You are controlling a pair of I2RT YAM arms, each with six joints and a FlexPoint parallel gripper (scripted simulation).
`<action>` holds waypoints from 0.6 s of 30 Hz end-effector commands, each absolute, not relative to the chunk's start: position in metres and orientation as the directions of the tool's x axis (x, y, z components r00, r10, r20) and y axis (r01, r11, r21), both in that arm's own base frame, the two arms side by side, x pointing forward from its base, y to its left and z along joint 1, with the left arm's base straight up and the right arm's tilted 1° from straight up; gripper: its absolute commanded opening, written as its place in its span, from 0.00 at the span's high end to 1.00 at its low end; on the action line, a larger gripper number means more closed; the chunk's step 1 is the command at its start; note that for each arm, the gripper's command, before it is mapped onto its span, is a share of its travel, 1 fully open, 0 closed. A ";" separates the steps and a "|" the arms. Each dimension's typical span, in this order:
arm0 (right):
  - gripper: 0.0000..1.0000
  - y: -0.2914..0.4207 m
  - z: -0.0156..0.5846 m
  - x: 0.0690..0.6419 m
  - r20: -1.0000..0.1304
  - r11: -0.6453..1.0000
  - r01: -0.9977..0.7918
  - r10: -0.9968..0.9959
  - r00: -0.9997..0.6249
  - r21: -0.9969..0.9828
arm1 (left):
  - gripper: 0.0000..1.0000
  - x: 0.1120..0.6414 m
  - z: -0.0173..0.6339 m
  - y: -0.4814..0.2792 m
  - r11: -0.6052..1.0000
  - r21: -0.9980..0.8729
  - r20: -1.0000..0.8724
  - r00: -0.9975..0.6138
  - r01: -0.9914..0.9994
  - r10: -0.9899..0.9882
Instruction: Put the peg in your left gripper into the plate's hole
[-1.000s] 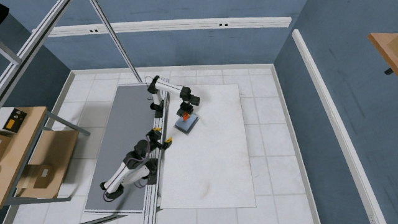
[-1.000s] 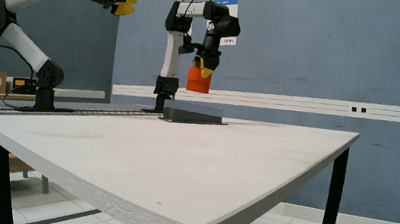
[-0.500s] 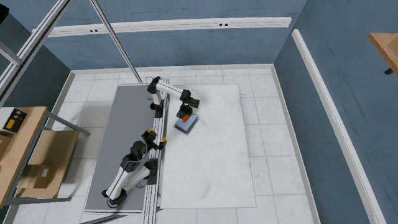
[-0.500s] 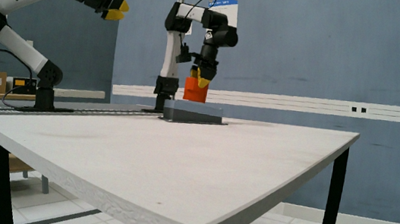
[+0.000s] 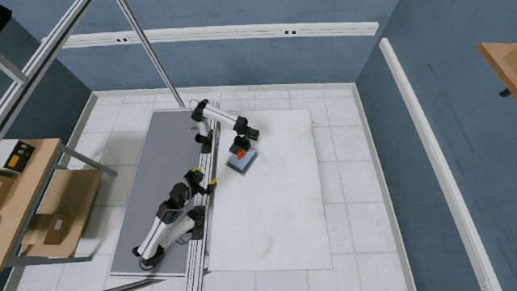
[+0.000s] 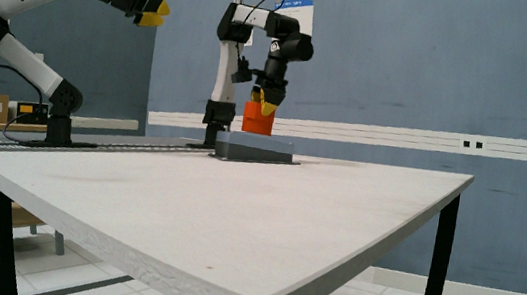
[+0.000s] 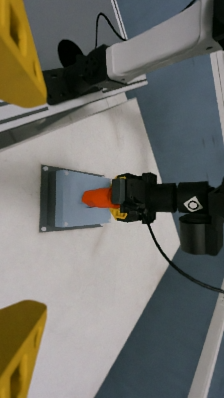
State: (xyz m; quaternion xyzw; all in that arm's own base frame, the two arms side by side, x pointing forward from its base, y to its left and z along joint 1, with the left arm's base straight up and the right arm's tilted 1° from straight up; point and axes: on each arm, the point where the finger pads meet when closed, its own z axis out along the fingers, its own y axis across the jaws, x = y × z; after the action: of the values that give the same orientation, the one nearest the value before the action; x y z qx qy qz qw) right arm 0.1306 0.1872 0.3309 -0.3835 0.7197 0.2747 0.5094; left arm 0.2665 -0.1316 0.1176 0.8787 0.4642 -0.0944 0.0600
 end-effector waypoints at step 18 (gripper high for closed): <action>0.00 0.187 0.323 0.128 -0.935 0.553 -0.833 -0.287 -0.210 0.017 | 0.66 0.271 0.124 -0.139 -0.570 0.084 -0.233 0.572 0.817 0.787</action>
State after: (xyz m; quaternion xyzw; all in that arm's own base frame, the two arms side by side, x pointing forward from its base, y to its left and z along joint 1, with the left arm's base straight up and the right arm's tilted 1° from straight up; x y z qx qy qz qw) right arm 0.1306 0.1871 0.3309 -0.3834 0.7198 0.2747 0.5093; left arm 0.2694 -0.1341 0.1166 0.8790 0.4628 -0.0934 0.0663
